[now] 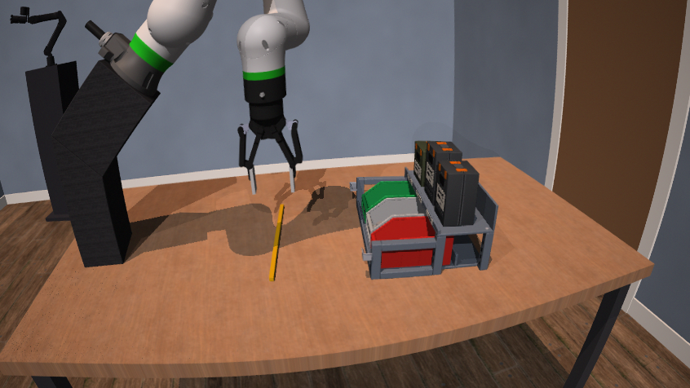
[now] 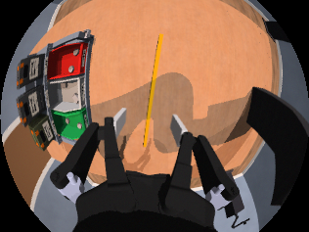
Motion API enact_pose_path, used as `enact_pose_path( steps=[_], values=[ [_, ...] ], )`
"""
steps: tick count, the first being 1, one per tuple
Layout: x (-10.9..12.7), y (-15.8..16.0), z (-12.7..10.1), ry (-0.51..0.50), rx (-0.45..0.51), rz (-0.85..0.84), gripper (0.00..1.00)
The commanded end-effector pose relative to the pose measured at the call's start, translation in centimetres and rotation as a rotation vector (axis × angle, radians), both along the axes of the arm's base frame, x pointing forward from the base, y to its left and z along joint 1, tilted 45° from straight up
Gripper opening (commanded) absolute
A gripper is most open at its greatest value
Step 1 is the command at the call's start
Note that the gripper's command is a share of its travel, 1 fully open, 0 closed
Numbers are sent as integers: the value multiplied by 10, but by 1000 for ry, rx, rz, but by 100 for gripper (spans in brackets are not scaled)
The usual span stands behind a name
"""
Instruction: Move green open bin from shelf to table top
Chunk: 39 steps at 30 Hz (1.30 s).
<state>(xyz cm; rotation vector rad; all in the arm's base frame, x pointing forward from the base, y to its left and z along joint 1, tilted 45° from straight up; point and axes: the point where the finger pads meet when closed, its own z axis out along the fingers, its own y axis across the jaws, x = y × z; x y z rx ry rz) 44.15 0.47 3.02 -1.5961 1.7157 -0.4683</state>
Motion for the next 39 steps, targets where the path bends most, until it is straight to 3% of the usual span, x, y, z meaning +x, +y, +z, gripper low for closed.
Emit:
enact_pose_path(
  steps=[1, 2, 3, 7, 19, 20, 24, 36, 37, 39],
  values=[
    [0, 1, 1, 51, -101, -94, 57],
    [0, 1, 1, 51, -101, -94, 57],
    [0, 0, 0, 11, -20, -19, 57],
    [1, 1, 0, 51, -101, -94, 57],
    [1, 1, 0, 51, -101, -94, 57],
    [1, 0, -1, 15, -20, -18, 57],
    [1, 1, -1, 51, -101, -94, 57],
    [1, 1, -1, 51, -101, -94, 57],
    [1, 0, -1, 18, -21, -18, 57],
    [1, 1, -1, 34, -61, -56, 57]
  ],
)
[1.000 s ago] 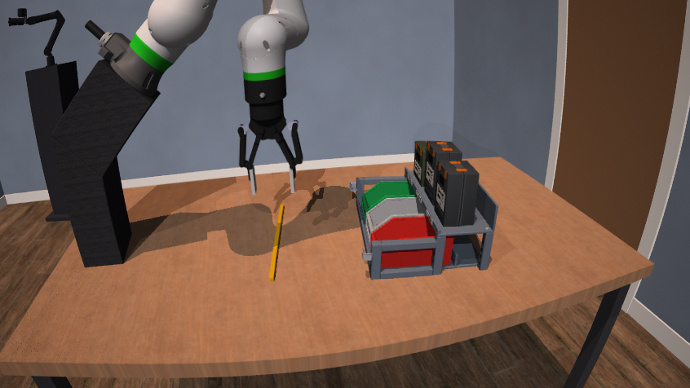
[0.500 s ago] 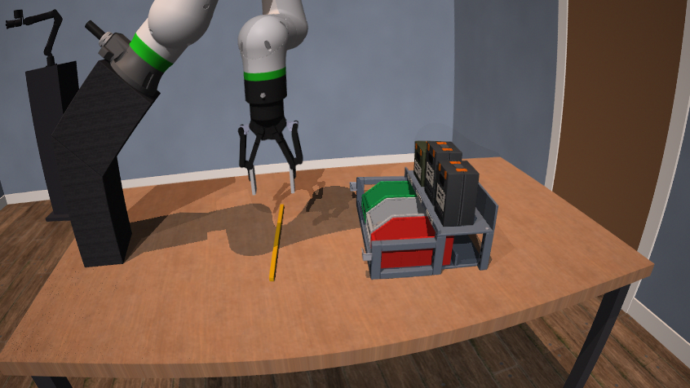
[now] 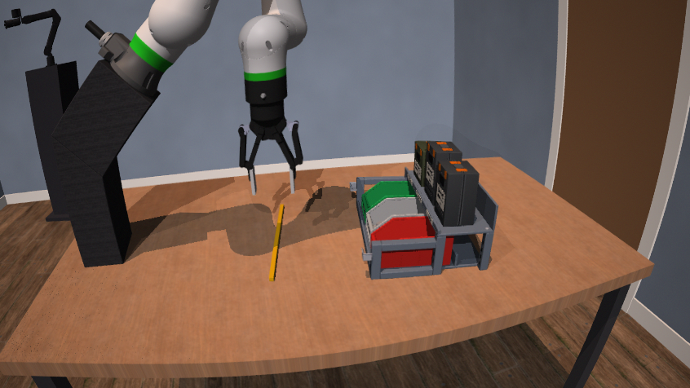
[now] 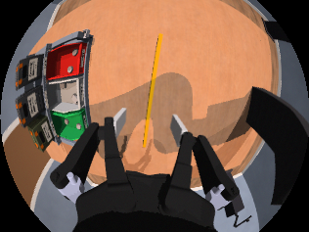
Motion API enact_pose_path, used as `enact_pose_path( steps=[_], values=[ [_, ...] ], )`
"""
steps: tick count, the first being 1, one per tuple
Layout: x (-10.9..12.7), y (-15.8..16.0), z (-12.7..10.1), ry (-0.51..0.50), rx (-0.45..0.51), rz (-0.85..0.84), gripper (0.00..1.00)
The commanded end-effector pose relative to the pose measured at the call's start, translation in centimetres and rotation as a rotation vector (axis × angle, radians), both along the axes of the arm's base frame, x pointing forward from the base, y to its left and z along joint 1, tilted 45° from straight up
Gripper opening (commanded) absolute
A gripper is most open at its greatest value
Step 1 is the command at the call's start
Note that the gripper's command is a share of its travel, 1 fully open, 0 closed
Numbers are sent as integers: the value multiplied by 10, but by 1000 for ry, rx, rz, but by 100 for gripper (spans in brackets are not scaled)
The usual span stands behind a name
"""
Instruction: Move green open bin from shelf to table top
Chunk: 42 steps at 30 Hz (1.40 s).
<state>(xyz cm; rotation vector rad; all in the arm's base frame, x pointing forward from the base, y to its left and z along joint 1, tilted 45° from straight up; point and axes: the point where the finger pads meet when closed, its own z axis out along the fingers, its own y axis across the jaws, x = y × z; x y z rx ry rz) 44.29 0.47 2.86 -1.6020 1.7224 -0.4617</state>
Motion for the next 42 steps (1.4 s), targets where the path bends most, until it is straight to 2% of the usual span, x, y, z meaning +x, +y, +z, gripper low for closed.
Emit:
enact_pose_path(
  steps=[1, 14, 15, 19, 31, 32, 36, 42],
  values=[
    [0, 1, 0, 33, -80, -75, 57],
    [0, 1, 1, 41, -100, -94, 57],
    [0, 0, 0, 10, -20, -18, 57],
    [0, 1, 0, 41, -100, -94, 57],
    [0, 1, 0, 41, -100, -94, 57],
    [0, 0, 0, 12, -20, -18, 57],
    [0, 1, 0, 41, -100, -94, 57],
    [0, 1, 0, 41, -100, -94, 57]
  ],
)
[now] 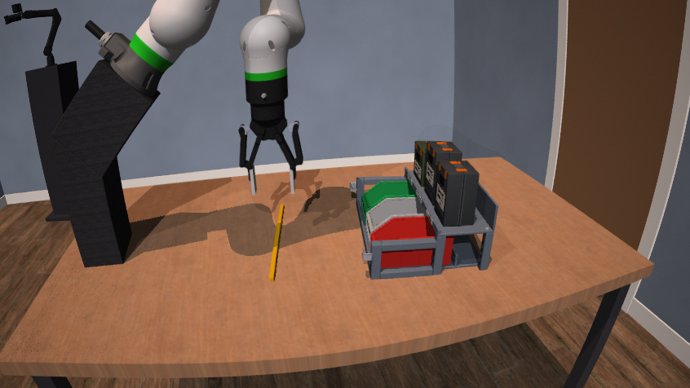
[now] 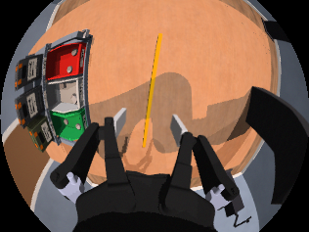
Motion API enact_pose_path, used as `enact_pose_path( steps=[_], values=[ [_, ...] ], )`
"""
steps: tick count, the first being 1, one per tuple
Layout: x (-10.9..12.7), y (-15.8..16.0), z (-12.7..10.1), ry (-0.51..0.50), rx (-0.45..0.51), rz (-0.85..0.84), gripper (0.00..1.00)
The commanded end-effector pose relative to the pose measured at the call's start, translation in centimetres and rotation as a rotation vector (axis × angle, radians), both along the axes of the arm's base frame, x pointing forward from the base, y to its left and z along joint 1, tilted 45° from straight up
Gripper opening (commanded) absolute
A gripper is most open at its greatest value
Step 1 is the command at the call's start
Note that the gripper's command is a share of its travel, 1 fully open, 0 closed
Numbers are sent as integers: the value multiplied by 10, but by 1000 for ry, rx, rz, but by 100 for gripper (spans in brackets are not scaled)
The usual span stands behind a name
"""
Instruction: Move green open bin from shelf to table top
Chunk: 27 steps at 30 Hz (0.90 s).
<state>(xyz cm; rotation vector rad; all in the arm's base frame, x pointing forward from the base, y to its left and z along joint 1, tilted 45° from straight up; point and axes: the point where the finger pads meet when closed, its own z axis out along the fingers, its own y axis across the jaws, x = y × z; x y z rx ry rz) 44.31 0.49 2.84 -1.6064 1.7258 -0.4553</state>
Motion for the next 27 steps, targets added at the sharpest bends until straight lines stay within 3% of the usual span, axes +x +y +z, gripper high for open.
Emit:
enact_pose_path(
  steps=[1, 6, 7, 11, 23, 24, 27],
  values=[
    [0, 1, 1, 34, -101, -95, 57],
    [0, 1, 1, 34, -101, -95, 57],
    [0, 0, 0, 7, -20, -19, 57],
    [0, 1, 0, 34, -101, -95, 57],
    [0, 1, 0, 34, -101, -95, 57],
    [0, 0, 0, 9, -20, -19, 57],
    [0, 1, 0, 28, -81, -76, 57]
  ],
)
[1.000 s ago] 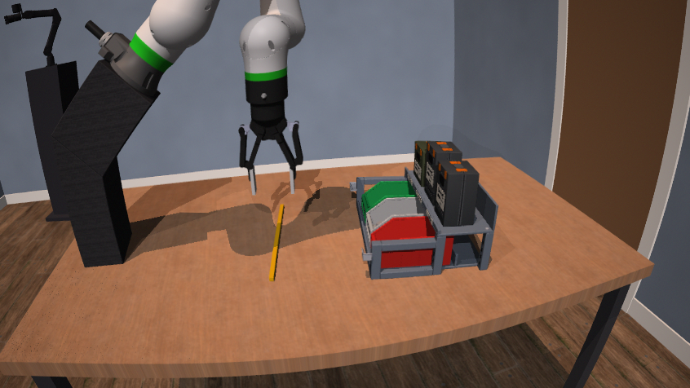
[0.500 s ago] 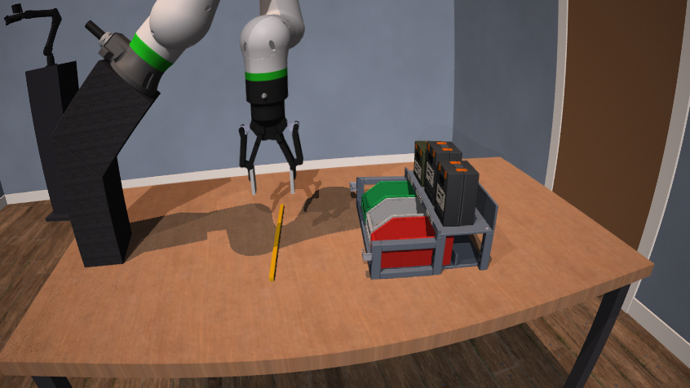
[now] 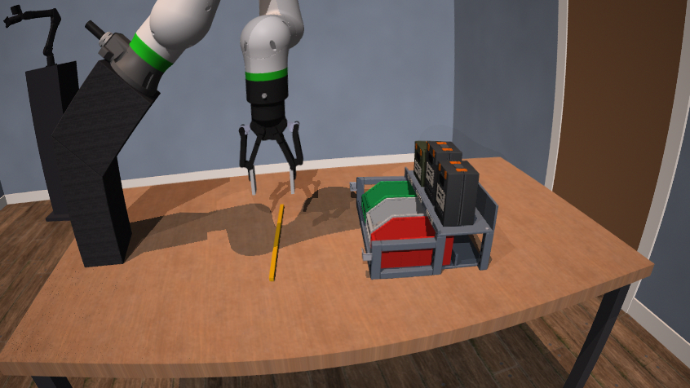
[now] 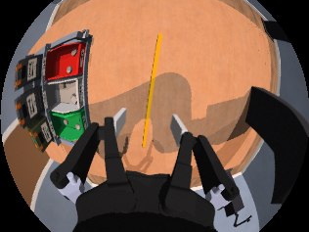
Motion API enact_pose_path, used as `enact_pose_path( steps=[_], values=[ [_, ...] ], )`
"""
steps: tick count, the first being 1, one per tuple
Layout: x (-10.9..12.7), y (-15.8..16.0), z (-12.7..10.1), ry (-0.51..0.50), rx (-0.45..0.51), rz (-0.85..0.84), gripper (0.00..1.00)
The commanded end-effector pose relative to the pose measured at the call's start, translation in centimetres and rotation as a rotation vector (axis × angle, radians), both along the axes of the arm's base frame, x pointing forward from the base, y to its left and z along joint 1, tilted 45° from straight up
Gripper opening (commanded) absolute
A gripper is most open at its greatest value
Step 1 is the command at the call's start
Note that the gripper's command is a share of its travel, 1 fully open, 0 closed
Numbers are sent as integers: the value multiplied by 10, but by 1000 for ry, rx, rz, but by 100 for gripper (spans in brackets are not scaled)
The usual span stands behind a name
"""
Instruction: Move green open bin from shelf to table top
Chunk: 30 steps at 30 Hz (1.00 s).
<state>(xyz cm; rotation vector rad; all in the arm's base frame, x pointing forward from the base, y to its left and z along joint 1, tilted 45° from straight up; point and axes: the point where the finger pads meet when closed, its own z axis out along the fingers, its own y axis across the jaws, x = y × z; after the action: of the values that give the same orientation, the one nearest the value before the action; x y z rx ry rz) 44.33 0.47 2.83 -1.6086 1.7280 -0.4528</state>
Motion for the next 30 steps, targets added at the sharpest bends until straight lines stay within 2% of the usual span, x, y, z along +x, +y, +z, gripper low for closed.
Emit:
enact_pose_path(
  steps=[1, 13, 14, 18, 30],
  values=[
    [0, 1, 1, 31, -101, -96, 57],
    [0, 1, 1, 31, -101, -96, 57],
    [0, 0, 0, 8, -20, -19, 57],
    [0, 1, 1, 31, -101, -96, 57],
    [0, 1, 1, 31, -101, -96, 57]
  ],
)
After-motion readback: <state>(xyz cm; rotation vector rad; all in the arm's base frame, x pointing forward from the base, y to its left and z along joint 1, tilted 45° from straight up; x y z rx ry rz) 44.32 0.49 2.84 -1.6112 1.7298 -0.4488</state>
